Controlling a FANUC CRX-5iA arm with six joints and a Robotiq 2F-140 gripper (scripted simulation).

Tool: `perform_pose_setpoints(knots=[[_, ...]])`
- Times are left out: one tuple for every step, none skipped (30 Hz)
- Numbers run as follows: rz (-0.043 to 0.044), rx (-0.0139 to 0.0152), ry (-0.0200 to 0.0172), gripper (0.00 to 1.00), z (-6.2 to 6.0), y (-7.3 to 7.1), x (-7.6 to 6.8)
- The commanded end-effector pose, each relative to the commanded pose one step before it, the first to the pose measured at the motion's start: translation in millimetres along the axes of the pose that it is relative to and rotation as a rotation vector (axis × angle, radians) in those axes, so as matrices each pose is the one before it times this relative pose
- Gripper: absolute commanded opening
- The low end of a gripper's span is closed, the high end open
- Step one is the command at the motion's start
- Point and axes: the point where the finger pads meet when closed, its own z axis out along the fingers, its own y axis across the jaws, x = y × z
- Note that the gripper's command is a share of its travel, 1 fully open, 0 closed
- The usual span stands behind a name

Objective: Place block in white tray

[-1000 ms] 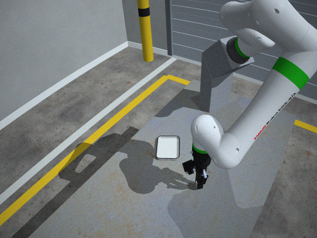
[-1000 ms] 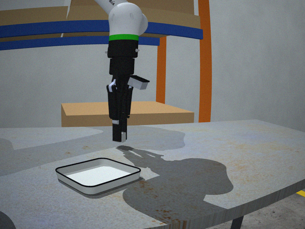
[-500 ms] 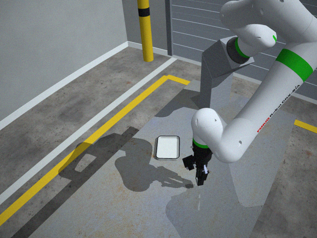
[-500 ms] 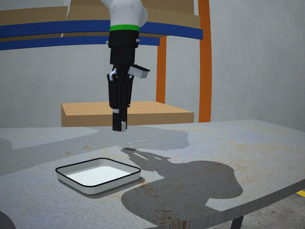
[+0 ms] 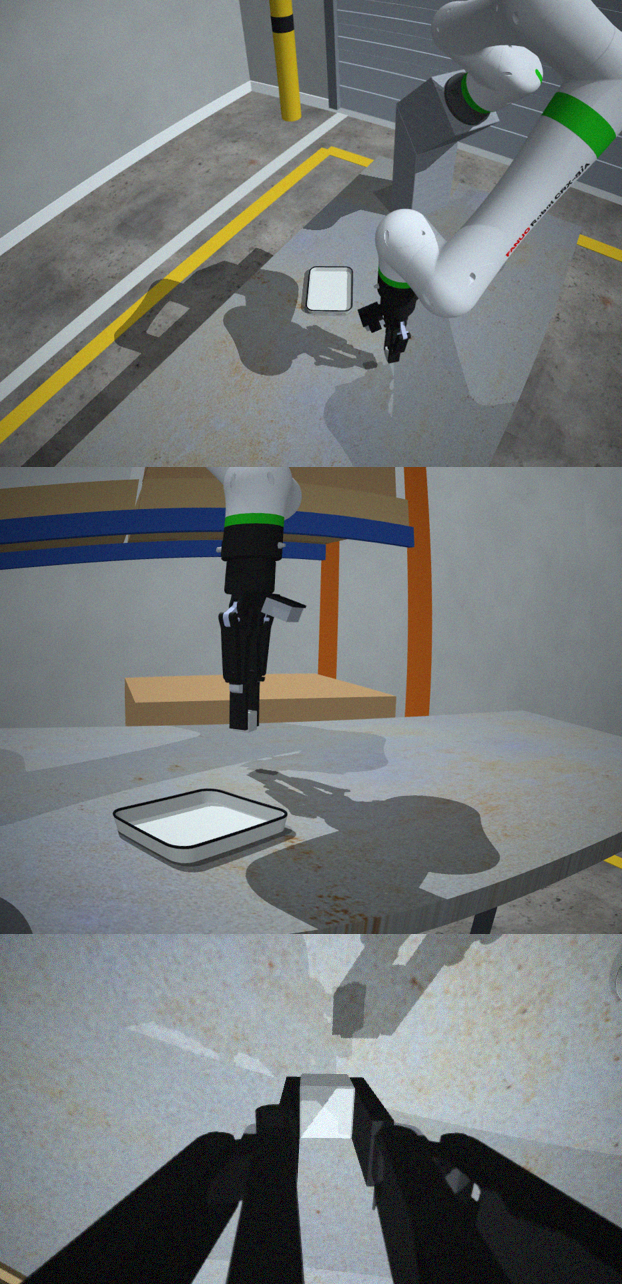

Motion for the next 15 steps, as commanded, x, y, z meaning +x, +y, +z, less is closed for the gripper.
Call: perform_pose_setpoints(knots=[[-0.00036,0.00075,0.00126,0.1,-0.76,-0.49,0.7],[0.0,0.0,0.0,0.1,0.0,0.0,0.0],[0.0,0.0,0.0,0.1,0.0,0.0,0.0],[0.0,0.0,0.0,0.1,0.0,0.0,0.0],[0.0,0.0,0.0,0.1,0.0,0.0,0.0],[0.0,0.0,0.0,0.1,0.0,0.0,0.0],[0.0,0.0,0.0,0.1,0.0,0.0,0.0],[0.0,0.0,0.0,0.1,0.0,0.0,0.0],[0.0,0.0,0.0,0.1,0.0,0.0,0.0],[-0.00002,-0.00006,-0.00002,0.1,0.02,0.87,0.33],[-0.00009,-0.00033,-0.0001,0.1,0.08,5.32,1.97],[-0.00011,-0.00043,-0.00014,0.1,0.1,12.2,4.34],[0.00008,0.00026,0.00007,0.1,-0.07,19.53,6.47],[-0.00004,-0.00028,0.00001,0.1,0.05,26.99,9.31],[0.00014,0.00065,0.00016,0.1,-0.13,18.26,5.93]])
